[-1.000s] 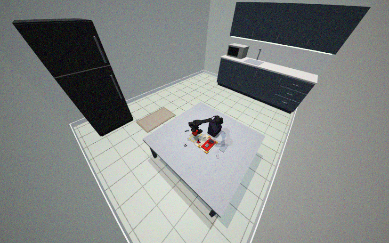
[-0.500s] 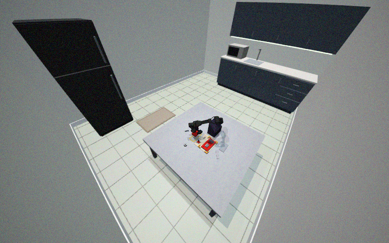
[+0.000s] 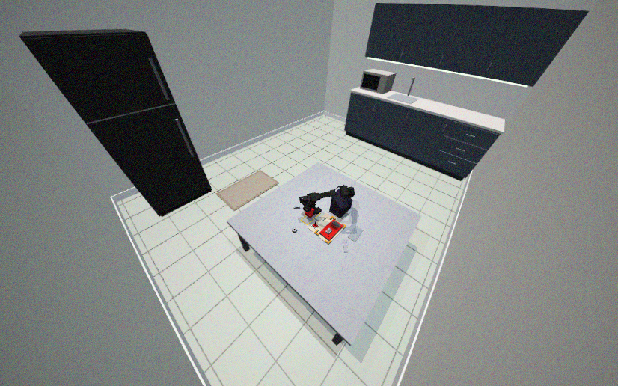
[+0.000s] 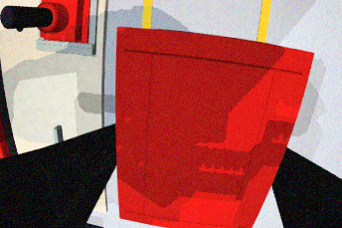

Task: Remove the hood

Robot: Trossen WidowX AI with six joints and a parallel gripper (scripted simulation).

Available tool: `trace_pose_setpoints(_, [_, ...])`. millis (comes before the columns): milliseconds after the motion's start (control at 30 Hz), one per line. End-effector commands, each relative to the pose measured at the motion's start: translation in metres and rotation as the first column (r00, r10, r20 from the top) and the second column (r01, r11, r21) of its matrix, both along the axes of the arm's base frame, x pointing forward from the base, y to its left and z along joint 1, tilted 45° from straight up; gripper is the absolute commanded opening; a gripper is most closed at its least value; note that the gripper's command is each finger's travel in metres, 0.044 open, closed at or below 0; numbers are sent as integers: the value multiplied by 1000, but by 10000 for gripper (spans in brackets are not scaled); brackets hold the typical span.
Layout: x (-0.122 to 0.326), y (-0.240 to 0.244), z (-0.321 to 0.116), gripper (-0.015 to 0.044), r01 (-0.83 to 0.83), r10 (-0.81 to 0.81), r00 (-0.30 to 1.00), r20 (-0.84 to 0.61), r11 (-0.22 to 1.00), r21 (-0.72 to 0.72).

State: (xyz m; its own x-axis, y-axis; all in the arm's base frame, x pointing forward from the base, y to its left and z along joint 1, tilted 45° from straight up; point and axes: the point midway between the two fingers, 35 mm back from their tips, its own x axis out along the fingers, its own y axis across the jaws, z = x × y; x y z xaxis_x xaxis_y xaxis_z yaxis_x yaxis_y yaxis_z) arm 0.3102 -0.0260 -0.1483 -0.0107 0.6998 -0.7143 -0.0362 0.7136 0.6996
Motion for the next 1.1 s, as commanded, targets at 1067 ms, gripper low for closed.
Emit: trace_pose_setpoints(1067, [-3,21,-19,0,6,-6,1000,-2,1000,8])
